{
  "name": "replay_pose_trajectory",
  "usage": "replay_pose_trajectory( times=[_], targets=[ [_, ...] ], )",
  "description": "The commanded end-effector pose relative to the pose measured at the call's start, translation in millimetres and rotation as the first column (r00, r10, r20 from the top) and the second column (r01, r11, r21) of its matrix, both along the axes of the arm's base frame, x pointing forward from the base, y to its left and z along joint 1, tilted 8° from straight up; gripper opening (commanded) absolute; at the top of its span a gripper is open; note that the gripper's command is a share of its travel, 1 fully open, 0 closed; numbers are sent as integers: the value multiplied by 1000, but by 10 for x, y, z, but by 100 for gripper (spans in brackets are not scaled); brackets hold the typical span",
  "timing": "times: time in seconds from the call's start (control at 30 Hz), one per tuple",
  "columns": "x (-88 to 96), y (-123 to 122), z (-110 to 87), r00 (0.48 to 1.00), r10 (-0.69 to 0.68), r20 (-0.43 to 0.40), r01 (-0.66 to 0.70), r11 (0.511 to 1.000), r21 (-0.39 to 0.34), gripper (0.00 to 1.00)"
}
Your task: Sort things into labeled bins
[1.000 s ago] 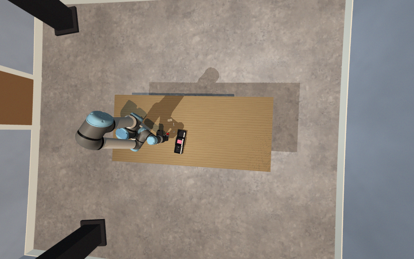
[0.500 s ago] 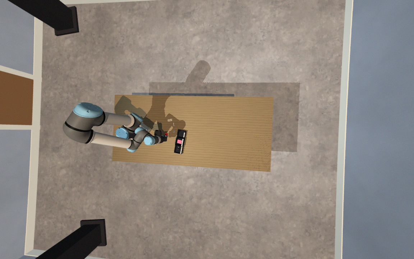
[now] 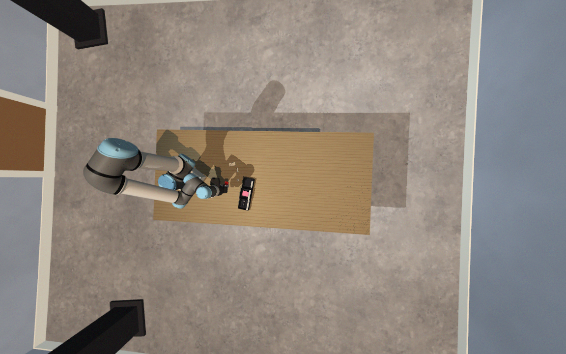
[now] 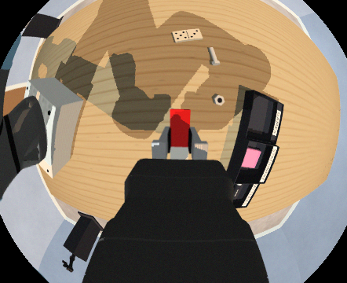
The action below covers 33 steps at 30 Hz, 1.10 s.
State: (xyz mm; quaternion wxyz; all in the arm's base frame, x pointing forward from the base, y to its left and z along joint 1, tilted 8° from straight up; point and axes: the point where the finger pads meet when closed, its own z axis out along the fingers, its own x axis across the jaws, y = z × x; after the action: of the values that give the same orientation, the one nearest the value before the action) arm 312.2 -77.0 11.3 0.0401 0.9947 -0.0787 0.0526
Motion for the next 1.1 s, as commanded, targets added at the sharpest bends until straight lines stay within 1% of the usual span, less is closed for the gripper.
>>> replay_pose_trajectory(
  times=[0.0, 0.27, 0.33, 0.57, 0.93, 0.97, 1.07],
  targets=[
    [1, -4, 6, 1000, 0, 0, 0, 1000, 0, 45],
    [1, -4, 7, 1000, 0, 0, 0, 1000, 0, 45],
    [6, -5, 87, 1000, 0, 4, 0, 1000, -3, 45],
    [6, -5, 87, 1000, 0, 4, 0, 1000, -3, 45],
    [568, -330, 161, 1000, 1, 1, -1, 1000, -2, 45],
    [607, -353, 166, 1000, 1, 1, -1, 1000, -2, 45],
    [608, -354, 167, 1000, 1, 1, -1, 1000, -2, 45]
  ],
)
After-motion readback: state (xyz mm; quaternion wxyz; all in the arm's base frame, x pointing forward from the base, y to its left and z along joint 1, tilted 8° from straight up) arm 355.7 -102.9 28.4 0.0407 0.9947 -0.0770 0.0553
